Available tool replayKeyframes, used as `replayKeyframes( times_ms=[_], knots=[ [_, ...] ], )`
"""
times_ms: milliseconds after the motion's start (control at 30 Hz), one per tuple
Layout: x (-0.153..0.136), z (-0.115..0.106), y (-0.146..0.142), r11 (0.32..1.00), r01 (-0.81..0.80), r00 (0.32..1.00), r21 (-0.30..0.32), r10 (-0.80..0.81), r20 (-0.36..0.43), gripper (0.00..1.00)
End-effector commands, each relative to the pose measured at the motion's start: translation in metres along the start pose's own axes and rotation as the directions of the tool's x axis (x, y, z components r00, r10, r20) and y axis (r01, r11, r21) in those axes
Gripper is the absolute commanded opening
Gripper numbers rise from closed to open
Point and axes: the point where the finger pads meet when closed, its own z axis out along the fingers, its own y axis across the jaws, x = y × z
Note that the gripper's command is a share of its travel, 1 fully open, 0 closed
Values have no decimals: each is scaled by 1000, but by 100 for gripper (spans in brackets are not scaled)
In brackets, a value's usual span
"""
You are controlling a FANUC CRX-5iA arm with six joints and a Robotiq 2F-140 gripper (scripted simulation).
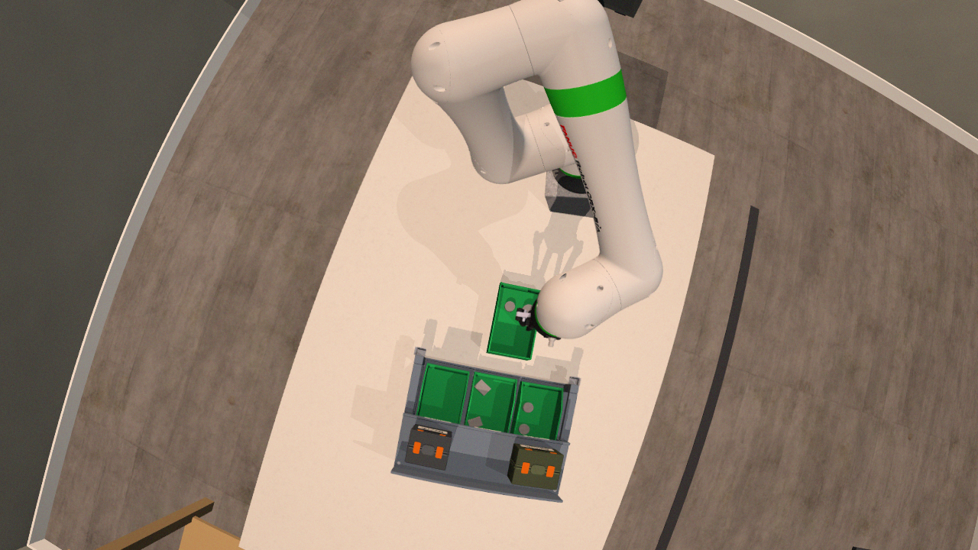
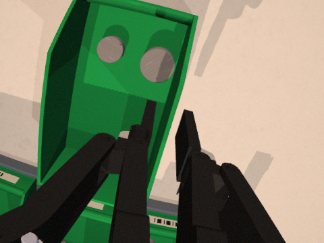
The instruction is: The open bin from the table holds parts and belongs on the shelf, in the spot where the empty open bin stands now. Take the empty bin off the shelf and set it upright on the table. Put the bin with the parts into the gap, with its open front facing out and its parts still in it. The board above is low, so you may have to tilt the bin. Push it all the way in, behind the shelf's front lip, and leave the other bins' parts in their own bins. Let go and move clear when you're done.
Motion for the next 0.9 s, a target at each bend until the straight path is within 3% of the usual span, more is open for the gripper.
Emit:
replayKeyframes(
  times_ms=[0, 867],
  knots=[
    [-1, -1, 0, 1000, 0, 1000, 0, 0, 2, 24],
    [-1, -21, 0, 1000, 0, 1000, 0, 0, 2, 24]
  ],
)
